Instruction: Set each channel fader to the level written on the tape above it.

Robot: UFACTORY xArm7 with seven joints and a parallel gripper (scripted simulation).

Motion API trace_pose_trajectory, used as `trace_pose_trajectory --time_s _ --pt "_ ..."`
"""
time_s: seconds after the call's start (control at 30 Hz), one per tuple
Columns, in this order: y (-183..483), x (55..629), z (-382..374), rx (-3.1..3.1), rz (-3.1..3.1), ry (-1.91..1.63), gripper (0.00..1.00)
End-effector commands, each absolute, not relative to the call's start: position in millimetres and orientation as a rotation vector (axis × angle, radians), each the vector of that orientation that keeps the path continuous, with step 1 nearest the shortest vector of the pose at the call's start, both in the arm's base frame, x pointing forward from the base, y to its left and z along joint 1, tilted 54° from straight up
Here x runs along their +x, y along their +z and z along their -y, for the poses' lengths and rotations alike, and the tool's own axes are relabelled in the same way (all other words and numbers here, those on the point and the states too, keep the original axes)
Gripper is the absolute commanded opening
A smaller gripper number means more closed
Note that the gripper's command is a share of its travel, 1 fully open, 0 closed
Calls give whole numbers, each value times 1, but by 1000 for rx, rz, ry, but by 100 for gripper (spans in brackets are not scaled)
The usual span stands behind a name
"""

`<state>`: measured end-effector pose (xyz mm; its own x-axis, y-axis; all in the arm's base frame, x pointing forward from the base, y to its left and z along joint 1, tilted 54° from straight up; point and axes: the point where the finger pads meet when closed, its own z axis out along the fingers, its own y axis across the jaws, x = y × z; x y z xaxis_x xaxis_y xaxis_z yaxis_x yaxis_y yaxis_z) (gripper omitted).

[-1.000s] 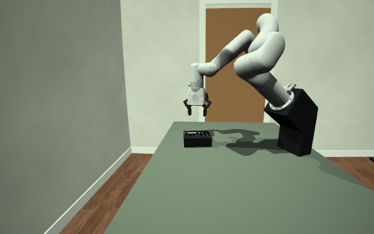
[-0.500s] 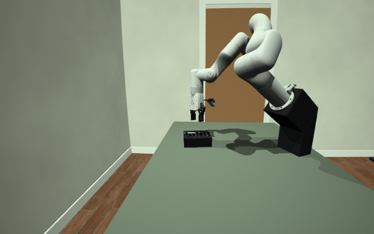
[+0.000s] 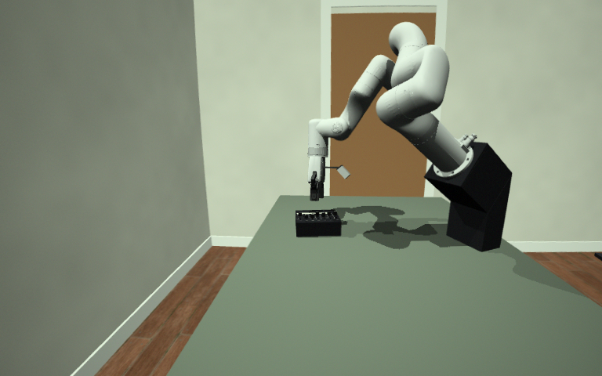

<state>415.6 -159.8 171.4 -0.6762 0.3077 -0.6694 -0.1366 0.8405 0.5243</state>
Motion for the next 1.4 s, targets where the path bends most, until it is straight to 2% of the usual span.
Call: trace_pose_trajectory --time_s 0.0,0.5,0.53,0.7,1.37 --pt "166 422 169 457 -2204 814 100" --pt "162 425 177 1300 -2009 1103 100" --pt "162 425 177 1359 -1988 1115 0" --pt "162 425 177 1648 -1869 1139 0" --pt "162 425 177 1655 -1866 1139 0"
